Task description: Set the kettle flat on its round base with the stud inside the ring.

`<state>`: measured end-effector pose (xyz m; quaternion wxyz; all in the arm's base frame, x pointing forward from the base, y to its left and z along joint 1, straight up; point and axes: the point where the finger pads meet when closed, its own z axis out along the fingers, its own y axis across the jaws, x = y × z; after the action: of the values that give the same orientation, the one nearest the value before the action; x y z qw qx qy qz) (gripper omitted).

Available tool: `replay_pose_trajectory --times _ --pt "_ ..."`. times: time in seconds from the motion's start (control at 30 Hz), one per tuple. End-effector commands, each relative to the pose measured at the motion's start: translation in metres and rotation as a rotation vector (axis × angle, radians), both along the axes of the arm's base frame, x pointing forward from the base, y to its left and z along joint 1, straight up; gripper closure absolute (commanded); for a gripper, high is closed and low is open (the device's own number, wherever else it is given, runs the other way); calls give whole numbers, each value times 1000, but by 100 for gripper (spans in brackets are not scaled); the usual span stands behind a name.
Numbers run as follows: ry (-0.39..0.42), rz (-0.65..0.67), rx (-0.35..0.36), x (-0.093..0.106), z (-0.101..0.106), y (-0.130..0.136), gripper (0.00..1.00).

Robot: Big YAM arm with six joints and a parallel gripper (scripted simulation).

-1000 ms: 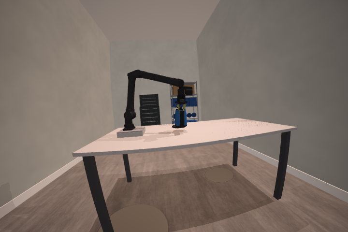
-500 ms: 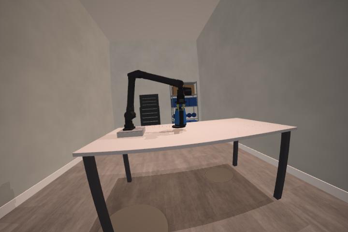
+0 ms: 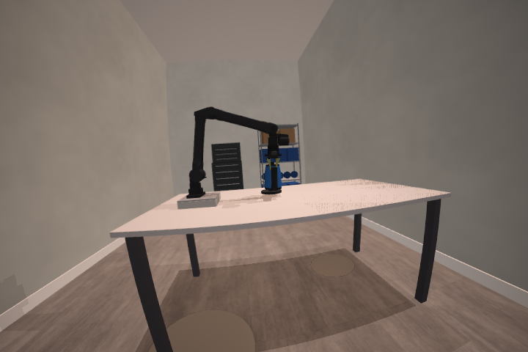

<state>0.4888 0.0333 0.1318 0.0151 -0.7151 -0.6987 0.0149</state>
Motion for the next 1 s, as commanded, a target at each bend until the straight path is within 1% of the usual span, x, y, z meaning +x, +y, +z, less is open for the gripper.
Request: replay_pose_trajectory --times 0.0,0.1,0.17,0.67,0.77,0.9,0.97 --pt "-121 -16 11 20 48 20 100" --pt "-124 -16 13 21 50 30 100" --pt "-124 -16 13 21 50 30 100" --pt "-112 -16 18 16 50 72 100" --pt "-111 -19 18 16 50 73 100" --pt "-86 -16 14 16 38 83 100" --pt "-85 -16 14 16 37 87 100"
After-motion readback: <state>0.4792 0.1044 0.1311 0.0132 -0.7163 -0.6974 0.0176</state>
